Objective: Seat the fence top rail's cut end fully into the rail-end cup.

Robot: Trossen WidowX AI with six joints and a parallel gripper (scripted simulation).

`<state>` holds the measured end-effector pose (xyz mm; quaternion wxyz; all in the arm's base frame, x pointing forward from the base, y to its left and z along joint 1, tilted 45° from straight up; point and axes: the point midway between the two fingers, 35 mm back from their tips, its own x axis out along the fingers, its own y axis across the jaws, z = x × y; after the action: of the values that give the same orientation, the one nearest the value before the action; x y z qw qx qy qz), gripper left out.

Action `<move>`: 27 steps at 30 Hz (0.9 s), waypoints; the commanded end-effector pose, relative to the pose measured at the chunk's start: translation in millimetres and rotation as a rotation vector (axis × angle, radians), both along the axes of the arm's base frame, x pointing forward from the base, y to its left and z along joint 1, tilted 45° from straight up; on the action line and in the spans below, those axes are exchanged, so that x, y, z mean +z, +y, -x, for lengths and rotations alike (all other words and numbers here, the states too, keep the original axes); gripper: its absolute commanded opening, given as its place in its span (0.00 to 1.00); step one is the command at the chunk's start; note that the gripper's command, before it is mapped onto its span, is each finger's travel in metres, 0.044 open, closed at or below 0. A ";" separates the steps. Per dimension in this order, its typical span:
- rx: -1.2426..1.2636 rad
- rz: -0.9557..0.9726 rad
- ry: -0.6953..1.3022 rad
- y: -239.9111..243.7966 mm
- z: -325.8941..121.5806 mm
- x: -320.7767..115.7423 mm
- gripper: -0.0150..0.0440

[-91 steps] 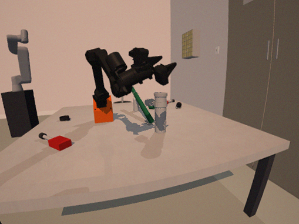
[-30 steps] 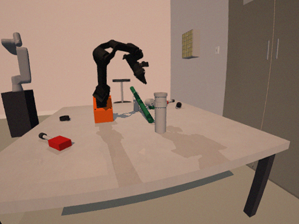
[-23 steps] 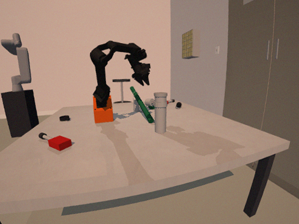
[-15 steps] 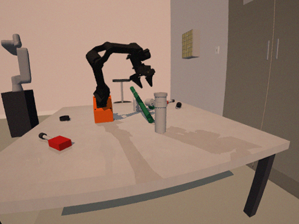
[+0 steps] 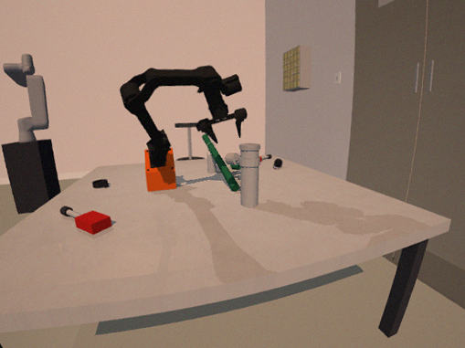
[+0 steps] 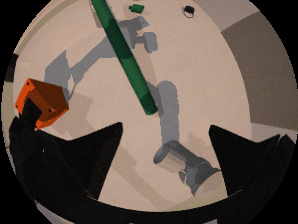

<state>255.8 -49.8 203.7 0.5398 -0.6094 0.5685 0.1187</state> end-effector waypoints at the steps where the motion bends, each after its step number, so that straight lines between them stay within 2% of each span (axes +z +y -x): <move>1: 0.478 0.139 0.230 -36.2 26.8 44.8 1.00; 9: 0.774 0.290 0.405 -44.6 37.2 56.3 1.00; 27: 0.782 0.294 0.410 -51.0 37.3 50.2 1.00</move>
<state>219.1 -95.9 258.6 0.2417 -0.8114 0.4030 0.3475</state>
